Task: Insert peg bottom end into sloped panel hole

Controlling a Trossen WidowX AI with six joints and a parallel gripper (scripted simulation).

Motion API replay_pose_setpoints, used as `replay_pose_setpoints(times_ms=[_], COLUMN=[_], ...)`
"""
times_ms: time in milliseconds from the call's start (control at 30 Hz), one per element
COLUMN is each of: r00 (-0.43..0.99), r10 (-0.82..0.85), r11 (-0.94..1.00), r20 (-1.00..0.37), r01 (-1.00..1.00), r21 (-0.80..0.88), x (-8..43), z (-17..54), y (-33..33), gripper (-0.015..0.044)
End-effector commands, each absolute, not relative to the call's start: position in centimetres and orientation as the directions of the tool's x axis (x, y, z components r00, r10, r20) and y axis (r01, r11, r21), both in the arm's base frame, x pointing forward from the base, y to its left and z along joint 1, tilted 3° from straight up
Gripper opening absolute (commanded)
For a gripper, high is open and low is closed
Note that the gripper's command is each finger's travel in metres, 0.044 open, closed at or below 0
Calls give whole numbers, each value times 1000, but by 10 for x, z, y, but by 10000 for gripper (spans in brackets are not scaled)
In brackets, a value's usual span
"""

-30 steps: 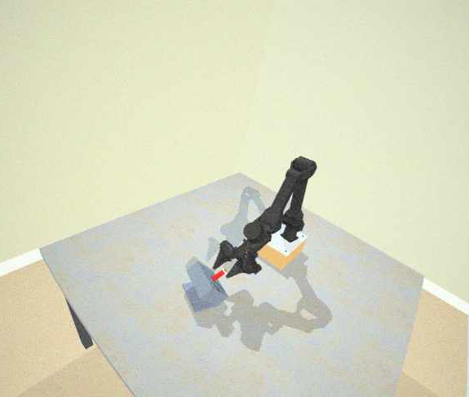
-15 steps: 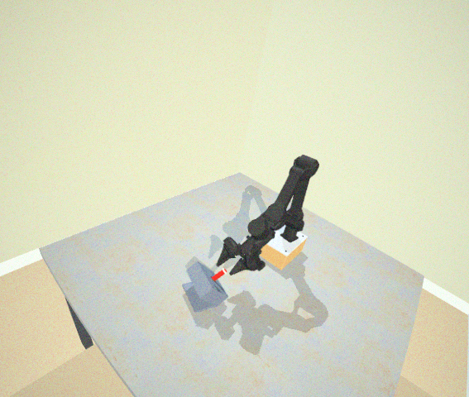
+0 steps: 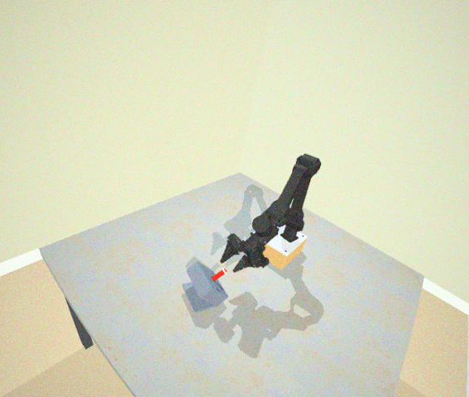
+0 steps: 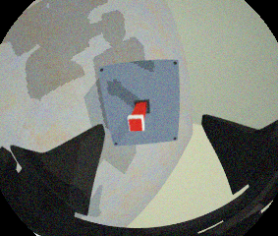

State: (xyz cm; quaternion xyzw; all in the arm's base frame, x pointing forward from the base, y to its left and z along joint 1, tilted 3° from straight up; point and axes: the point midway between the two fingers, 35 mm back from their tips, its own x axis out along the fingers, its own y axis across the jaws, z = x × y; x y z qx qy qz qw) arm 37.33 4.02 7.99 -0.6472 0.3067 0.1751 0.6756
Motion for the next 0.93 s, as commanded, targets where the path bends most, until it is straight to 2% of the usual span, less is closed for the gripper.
replay_pose_setpoints(times_ms=[0, 900], r00=[748, 749], r10=[-163, -161], r11=[103, 102], r20=[-644, -643], r01=[-636, -635], r21=[-765, -766], x=[369, 349], z=[82, 102], y=[41, 47], gripper=[440, 440])
